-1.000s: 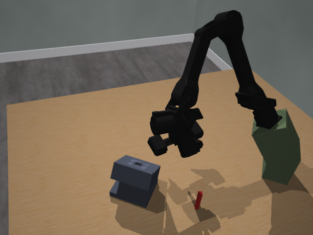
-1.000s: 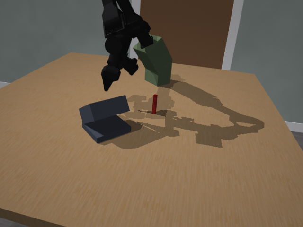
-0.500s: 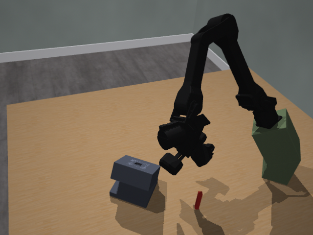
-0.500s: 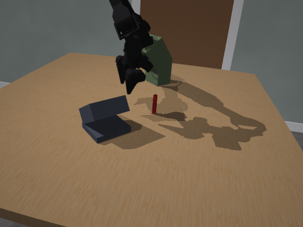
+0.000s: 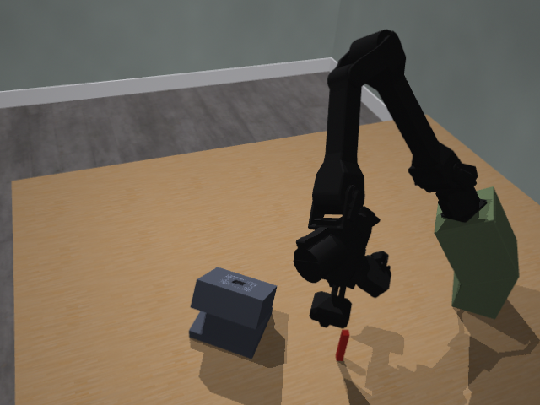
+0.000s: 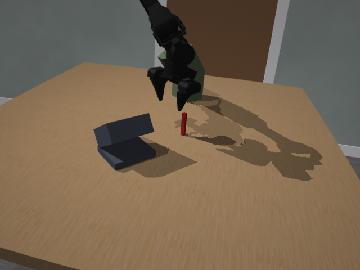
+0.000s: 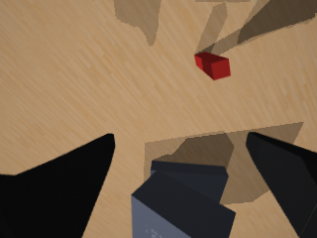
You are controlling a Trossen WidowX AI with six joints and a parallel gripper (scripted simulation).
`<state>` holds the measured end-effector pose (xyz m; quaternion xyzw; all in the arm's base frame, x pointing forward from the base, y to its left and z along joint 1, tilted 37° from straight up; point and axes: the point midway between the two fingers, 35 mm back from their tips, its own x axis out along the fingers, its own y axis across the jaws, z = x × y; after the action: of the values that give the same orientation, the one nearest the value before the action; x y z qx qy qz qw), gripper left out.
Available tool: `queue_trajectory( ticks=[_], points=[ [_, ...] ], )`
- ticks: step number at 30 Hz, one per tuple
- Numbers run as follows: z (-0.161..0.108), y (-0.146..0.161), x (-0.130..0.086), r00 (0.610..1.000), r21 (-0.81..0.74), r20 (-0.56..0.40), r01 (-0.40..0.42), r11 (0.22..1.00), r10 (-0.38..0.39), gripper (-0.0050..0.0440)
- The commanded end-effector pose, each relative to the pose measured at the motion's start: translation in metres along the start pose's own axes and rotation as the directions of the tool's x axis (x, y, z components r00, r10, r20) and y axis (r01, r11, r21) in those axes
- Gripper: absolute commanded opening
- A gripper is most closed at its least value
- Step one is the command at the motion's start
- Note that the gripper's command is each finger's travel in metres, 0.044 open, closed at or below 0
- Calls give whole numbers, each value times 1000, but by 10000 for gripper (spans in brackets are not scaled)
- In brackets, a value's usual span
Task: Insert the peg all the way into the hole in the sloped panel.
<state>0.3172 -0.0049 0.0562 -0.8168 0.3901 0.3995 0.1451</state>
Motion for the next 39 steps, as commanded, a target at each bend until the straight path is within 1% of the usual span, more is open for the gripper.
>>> queue_trajectory(
  ticks=[1, 2, 8, 11, 19, 34, 39],
  points=[
    [6, -10, -4, 1000, -57, 11, 23, 998, -22, 440],
    [6, -10, -4, 1000, -57, 11, 23, 998, -22, 440],
    [28, -26, -10, 998, -218, 43, 53, 974, -45, 440],
    [34, -29, -12, 997, -257, 51, 61, 965, -49, 440],
    [34, -30, -9, 997, -259, 52, 61, 964, -50, 440],
    [35, -32, 16, 997, -260, 52, 61, 964, -49, 440],
    [36, -32, 21, 997, -260, 52, 61, 964, -49, 440]
  ],
)
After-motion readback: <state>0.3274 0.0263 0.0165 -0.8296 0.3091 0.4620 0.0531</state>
